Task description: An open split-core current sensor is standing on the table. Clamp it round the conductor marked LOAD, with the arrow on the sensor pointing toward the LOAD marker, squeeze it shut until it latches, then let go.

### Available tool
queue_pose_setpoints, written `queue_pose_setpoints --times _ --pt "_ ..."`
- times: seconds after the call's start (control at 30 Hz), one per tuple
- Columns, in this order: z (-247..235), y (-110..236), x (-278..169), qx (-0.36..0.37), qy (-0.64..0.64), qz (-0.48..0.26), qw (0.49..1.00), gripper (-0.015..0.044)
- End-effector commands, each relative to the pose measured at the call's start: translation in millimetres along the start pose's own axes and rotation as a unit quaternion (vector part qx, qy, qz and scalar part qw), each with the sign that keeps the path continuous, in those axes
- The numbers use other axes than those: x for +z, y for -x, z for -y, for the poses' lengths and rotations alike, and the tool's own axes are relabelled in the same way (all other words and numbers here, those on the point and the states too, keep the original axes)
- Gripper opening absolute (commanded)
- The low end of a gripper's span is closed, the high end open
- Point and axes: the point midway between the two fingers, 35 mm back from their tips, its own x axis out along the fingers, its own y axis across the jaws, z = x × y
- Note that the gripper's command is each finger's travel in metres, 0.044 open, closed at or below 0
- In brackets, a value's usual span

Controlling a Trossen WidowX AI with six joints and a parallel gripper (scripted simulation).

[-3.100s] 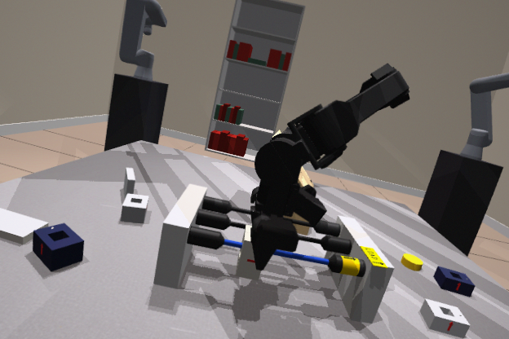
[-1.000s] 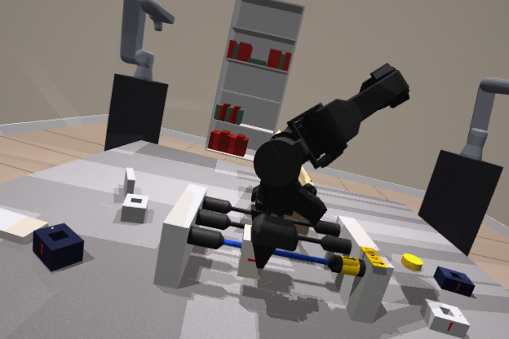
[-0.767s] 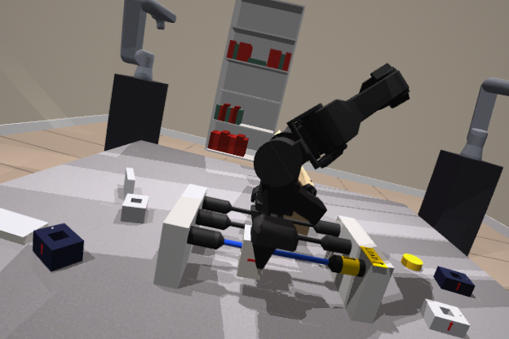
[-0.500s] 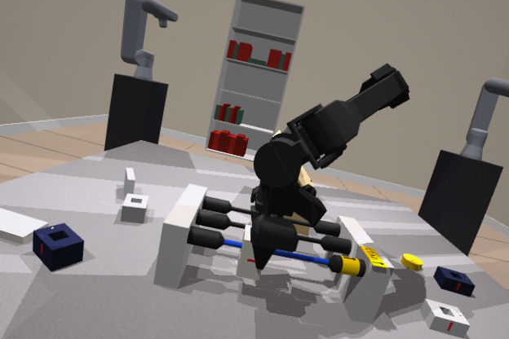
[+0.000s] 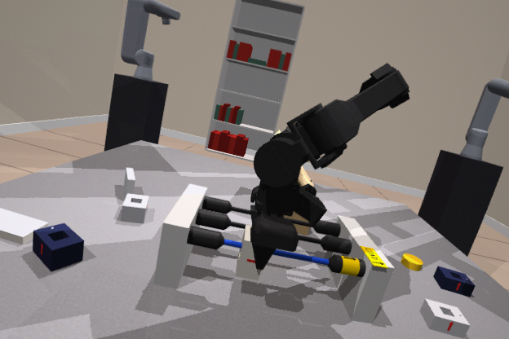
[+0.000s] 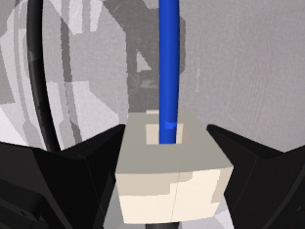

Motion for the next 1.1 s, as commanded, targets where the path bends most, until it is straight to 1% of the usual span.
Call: queue_pose_setpoints --times 0.0,0.67,0.9,1.07 --pt "-0.2 -0.1 0.4 0.001 0.0 0.0 1.0 0.0263" --pt "-0.2 -0.1 0.4 0.001 0.0 0.0 1.0 0.0263" --pt "-0.2 -0.1 0.4 0.001 0.0 0.0 1.0 0.044" --pt "-0.2 -0.1 0.4 0.001 0.0 0.0 1.0 0.044"
